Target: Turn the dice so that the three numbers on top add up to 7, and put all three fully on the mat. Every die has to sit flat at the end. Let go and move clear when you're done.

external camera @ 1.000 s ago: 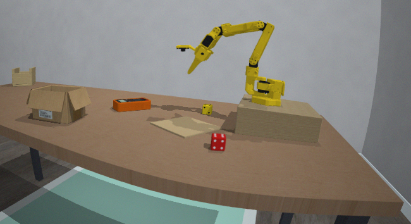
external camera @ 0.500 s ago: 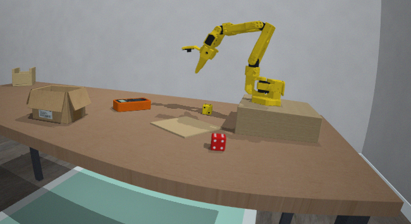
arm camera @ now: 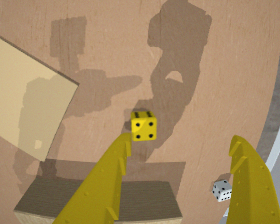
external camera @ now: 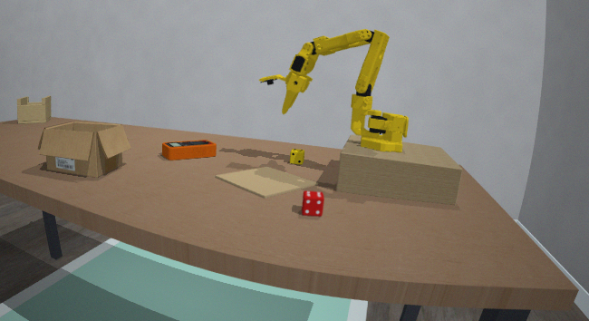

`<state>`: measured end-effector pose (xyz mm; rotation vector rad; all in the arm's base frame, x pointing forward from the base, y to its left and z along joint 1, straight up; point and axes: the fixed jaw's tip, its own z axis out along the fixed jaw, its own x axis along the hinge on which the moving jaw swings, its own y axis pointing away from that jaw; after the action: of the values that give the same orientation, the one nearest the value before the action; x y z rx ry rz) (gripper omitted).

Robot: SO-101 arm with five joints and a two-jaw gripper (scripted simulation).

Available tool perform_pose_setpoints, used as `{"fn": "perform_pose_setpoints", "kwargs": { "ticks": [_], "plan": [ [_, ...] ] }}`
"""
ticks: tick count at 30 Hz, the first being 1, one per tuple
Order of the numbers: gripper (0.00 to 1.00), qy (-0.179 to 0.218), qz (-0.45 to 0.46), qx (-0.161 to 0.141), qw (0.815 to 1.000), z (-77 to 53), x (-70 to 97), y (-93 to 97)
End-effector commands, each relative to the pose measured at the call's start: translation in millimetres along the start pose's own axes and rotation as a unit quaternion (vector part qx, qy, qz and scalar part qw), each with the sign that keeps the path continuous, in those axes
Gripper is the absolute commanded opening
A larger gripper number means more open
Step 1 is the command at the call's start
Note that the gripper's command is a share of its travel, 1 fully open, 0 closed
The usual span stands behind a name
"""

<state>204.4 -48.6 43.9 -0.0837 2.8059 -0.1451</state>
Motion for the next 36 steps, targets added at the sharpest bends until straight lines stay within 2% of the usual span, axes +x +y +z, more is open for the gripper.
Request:
{"fn": "perform_pose_setpoints", "kwargs": {
  "ticks": [1,3,9,14,36],
  "plan": [
    [0.35,0.058,0.001,-0.019,0.998,16.4,15.6,3.3],
    [0.35,0.058,0.001,-0.019,0.998,16.4,15.6,3.3],
    [0.35,0.137,0.001,-0.047,0.989,35.7,40.7,12.1],
    [0.35,0.170,0.001,-0.058,0.984,42.5,52.3,16.1],
    [0.35,0.169,0.002,-0.058,0.984,44.0,53.4,12.9]
  ]
}}
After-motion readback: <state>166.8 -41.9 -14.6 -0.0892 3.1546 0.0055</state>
